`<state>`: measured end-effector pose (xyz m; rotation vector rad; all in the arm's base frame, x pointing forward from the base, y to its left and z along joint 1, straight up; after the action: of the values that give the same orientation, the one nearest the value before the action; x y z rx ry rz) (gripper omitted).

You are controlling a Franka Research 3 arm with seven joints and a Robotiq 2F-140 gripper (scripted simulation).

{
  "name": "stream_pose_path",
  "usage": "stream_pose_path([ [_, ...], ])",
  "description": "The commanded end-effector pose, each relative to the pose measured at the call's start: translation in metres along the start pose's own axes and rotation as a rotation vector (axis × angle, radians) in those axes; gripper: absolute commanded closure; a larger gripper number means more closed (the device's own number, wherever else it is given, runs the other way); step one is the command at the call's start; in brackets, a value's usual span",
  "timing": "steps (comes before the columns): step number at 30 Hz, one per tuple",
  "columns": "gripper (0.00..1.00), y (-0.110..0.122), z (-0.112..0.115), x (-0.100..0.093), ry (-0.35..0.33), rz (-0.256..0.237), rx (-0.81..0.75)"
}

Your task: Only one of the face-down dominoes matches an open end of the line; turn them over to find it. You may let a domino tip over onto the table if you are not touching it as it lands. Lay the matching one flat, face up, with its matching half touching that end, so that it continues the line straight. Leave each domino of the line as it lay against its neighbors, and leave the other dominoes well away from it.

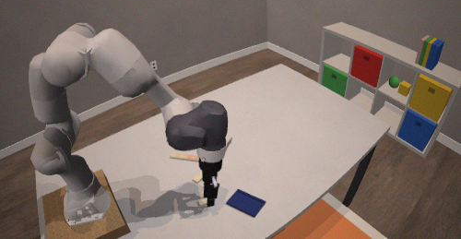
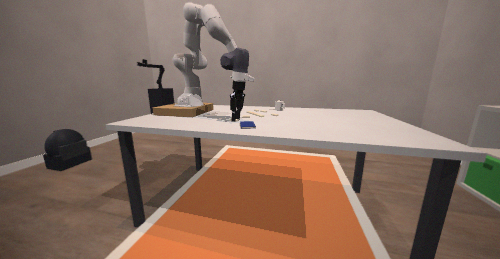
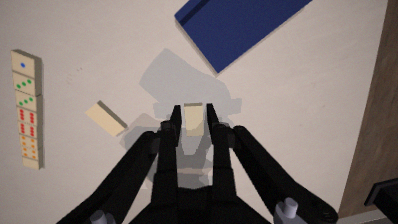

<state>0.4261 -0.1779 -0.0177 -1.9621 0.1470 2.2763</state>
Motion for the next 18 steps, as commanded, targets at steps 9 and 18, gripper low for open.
stream_pose_path([
  [9, 0.67, 0.0013, -0.0017, 0.0000, 0.003, 0.003, 0.004],
  [18, 0.78, 0.0013, -0.0017, 0.0000, 0.003, 0.003, 0.004],
])
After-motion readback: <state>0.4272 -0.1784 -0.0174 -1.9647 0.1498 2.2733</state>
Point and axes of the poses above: the point where the finger pads meet when closed, its own x axis out along the fingers, its own y axis across the jaws, z = x × y, the point moved 1 cm from there along -x, back along the fingers, and after that the axes turned 5 degrees about -x, right-handed, at the moved point
